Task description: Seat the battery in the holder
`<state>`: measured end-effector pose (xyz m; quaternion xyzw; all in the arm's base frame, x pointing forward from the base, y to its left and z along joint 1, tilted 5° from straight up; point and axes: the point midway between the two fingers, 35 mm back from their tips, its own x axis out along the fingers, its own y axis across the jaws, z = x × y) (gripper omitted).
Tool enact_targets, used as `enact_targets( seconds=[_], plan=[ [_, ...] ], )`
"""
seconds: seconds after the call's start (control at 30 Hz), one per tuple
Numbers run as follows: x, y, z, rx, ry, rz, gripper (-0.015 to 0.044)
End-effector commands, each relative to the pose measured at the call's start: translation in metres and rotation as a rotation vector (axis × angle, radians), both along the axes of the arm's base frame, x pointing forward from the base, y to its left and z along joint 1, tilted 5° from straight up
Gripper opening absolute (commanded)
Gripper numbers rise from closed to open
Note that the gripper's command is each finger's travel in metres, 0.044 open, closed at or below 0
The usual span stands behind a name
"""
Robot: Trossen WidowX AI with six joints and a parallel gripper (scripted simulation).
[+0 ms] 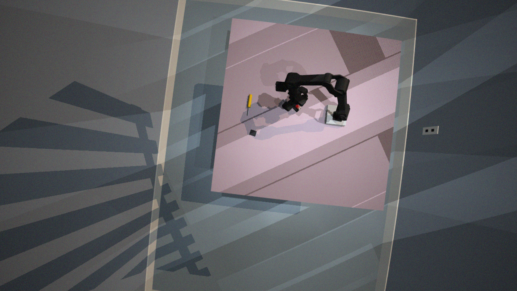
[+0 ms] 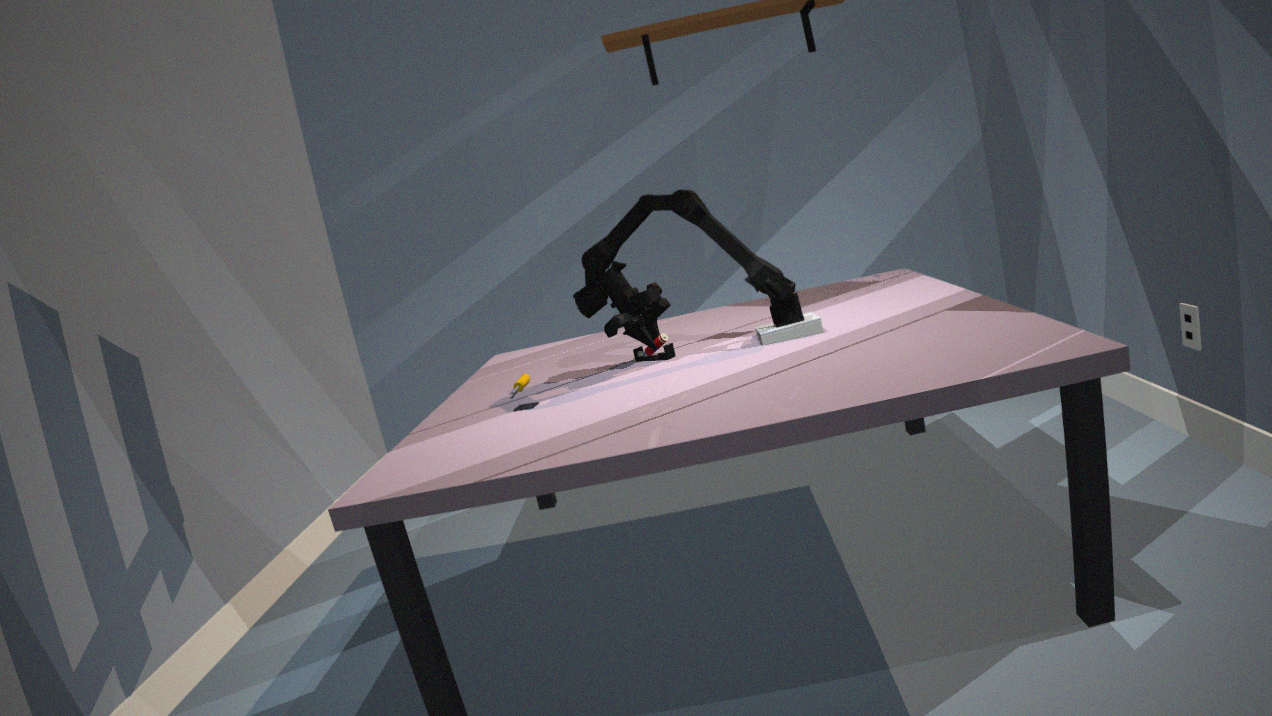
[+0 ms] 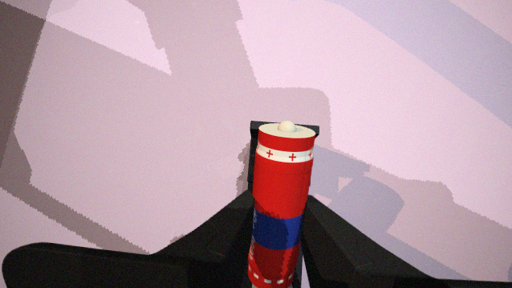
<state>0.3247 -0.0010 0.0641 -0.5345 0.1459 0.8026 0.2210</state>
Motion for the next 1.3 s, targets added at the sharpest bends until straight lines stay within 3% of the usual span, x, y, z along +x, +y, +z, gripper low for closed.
enact_targets(
  seconds=[0.0,1.27],
  plan=[
    [0.001,0.000,-0.001,0.010,0.012,0.004,0.0068],
    [0.021,-0.011,-0.001,0.006,0.015,0.007,0.0068]
  ],
)
